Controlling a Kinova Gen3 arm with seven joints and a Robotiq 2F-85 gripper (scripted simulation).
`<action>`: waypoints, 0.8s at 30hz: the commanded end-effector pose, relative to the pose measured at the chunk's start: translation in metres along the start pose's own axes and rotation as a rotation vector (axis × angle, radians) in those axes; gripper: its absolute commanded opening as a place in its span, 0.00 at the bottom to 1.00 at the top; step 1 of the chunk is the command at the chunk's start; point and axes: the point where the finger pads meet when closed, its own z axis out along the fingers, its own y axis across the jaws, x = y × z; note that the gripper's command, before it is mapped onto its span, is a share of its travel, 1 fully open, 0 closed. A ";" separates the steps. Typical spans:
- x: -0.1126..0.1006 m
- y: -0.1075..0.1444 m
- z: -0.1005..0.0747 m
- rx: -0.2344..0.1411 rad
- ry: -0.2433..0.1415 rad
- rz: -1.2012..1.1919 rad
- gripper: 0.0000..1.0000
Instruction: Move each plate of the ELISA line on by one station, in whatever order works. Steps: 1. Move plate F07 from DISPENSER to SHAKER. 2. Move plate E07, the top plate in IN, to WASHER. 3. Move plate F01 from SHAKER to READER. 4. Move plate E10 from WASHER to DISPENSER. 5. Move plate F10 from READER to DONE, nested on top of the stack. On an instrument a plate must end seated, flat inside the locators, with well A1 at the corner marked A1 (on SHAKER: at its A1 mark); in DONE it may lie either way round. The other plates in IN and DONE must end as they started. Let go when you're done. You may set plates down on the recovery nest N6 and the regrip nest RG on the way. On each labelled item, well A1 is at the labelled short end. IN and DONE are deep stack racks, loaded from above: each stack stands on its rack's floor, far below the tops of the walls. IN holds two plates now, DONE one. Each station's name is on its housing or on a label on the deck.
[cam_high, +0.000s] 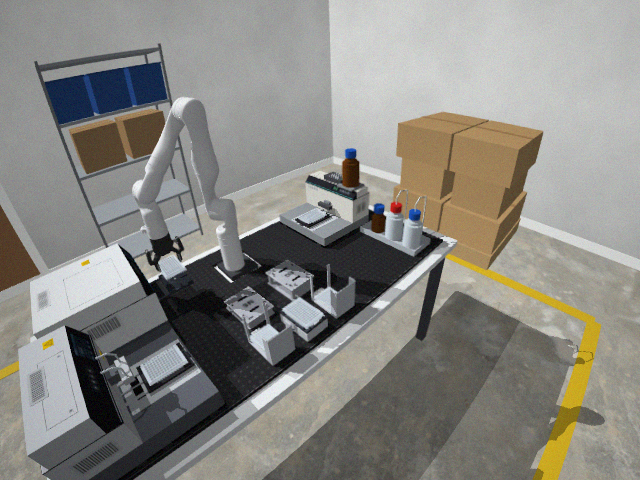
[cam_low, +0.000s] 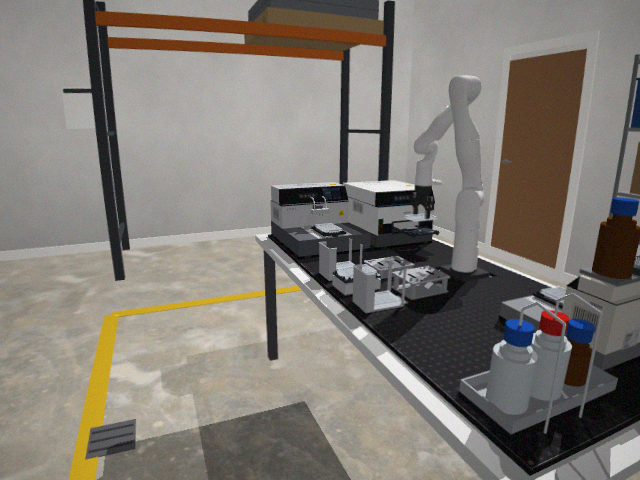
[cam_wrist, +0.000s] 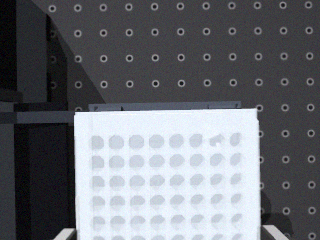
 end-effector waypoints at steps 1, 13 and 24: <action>0.000 0.000 -0.004 0.001 0.000 0.000 0.94; 0.000 0.000 -0.018 0.001 0.000 0.000 0.94; 0.000 0.000 -0.030 0.001 0.000 0.000 0.94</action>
